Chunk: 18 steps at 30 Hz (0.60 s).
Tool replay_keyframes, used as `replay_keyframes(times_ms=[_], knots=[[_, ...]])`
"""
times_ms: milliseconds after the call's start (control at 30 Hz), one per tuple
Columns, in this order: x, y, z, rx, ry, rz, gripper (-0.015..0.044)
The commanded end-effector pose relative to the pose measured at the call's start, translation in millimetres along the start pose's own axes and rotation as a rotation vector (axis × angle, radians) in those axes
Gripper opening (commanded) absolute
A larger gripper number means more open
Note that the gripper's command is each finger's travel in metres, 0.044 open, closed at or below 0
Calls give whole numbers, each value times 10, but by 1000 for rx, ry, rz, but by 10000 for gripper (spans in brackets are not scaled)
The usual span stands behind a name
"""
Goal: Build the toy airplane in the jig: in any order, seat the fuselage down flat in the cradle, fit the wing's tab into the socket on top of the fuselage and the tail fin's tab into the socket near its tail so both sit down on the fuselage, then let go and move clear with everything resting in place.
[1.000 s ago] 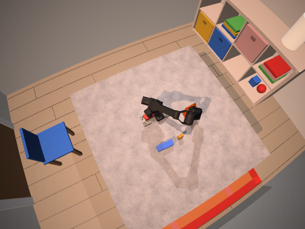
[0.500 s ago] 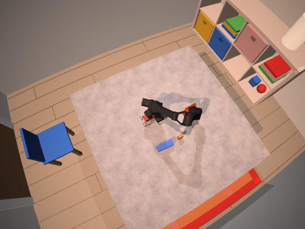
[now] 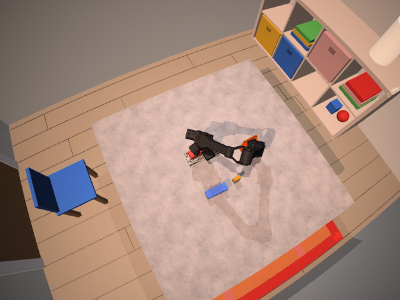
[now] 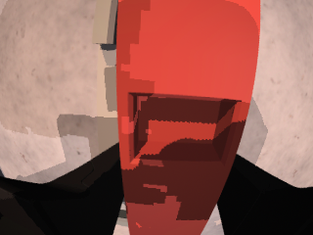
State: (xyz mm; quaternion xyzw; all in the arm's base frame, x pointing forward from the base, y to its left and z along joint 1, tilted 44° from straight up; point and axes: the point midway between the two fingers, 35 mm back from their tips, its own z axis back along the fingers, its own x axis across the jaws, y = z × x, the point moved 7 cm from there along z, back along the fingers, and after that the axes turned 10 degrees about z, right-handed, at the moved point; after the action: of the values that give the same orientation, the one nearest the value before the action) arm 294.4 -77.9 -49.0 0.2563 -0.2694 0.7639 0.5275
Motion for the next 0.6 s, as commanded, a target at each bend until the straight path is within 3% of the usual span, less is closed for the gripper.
replay_keyframes(times_ms=[0, 333, 567], knots=[[-1, -2, 4, 0, 1, 1, 161], [-1, -2, 4, 0, 1, 1, 424], [-5, -6, 31, 0, 1, 0, 440]])
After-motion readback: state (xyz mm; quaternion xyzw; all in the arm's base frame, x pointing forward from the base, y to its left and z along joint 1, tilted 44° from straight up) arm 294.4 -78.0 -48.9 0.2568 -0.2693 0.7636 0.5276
